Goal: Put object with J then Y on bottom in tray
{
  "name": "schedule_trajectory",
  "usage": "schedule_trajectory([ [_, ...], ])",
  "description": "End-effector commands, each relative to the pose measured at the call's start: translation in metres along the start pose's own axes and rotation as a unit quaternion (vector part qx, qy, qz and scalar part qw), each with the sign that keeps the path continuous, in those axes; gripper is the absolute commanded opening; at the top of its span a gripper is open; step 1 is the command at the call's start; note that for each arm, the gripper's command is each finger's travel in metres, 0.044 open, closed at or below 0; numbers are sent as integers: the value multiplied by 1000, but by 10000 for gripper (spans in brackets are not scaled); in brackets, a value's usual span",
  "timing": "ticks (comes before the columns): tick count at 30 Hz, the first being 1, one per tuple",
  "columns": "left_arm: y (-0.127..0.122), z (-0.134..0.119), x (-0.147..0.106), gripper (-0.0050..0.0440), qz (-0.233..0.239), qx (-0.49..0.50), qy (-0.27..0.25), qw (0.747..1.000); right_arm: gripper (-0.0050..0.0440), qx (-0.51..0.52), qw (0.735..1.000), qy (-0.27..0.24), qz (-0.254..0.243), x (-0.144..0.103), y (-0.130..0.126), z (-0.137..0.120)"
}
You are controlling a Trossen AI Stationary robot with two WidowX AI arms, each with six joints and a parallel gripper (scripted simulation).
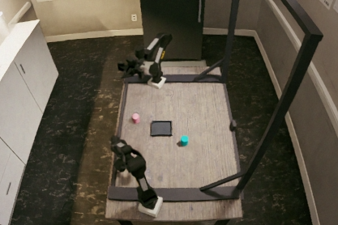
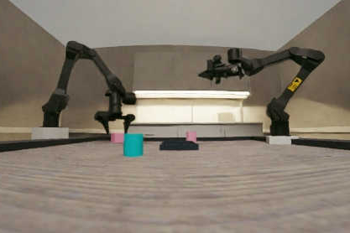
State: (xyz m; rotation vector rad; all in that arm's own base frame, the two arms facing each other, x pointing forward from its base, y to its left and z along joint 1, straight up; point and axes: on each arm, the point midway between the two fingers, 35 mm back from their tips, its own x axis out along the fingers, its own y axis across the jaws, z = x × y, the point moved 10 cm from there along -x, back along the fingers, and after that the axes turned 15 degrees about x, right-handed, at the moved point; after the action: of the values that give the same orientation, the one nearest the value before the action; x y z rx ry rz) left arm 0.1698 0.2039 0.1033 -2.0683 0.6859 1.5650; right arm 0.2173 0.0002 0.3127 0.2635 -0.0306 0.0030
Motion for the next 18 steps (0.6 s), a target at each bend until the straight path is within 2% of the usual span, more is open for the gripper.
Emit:
schedule_trajectory([
  [1,-2,-1,13,400,-5,1,-2,1000,-50,-1,1000,-9,3,-1,1,5],
  [16,-1,-1,29,400,-5,0,-1,1000,-50,-1,1000,-9,3,-1,1,5],
  [17,-4,-2,25,376,-15,3,-1,1000,-50,-1,1000,-9,3,-1,1,5],
  [18,-4,-2,25,376,-15,3,-1,1000,-50,-1,1000,-9,3,-1,1,5],
])
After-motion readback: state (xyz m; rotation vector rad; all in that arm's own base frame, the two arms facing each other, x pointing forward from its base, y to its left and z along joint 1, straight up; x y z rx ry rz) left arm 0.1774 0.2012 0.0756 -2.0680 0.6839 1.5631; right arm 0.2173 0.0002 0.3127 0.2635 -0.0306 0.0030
